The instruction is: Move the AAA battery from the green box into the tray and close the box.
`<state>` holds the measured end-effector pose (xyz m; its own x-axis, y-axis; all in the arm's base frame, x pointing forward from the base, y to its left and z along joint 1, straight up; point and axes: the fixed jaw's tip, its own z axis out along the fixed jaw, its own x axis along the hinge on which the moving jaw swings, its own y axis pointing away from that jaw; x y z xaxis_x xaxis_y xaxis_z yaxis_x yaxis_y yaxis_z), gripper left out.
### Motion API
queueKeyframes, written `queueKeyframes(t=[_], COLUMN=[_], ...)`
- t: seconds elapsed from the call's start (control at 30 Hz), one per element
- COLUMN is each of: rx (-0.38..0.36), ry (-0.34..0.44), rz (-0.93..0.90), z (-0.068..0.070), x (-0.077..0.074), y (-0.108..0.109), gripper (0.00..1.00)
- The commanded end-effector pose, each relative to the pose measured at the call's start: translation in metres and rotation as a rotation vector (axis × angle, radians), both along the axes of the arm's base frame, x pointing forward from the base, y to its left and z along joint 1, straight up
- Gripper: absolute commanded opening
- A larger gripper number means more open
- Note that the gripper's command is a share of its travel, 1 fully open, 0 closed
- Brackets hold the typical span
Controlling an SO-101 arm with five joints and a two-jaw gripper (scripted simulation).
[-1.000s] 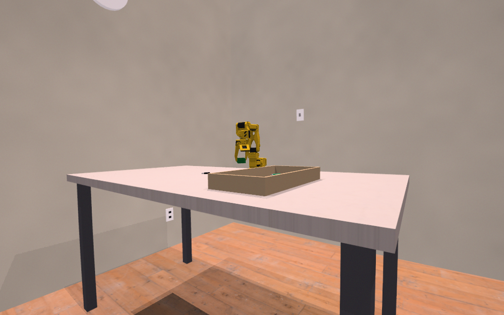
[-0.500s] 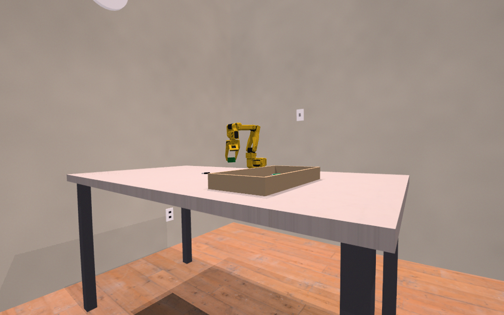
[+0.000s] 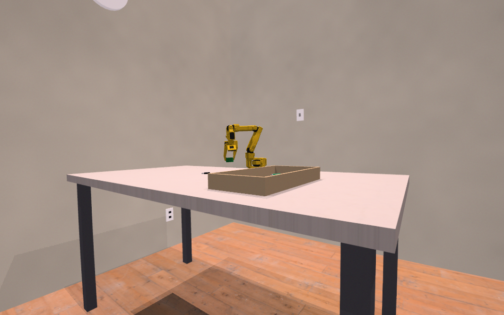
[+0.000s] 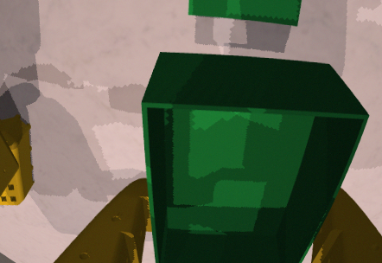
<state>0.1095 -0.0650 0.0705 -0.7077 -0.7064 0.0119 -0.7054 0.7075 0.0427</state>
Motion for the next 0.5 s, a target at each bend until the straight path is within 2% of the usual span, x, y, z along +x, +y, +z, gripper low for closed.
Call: queueKeyframes(t=[0.0, 0.47], rx=[-0.022, -0.022], ry=[-0.039, -0.039], rz=[0.001, 0.001], z=[0.0032, 0.0025], x=[-0.0024, -0.0080], y=[-0.0067, -0.0107], gripper=[0.20, 0.20])
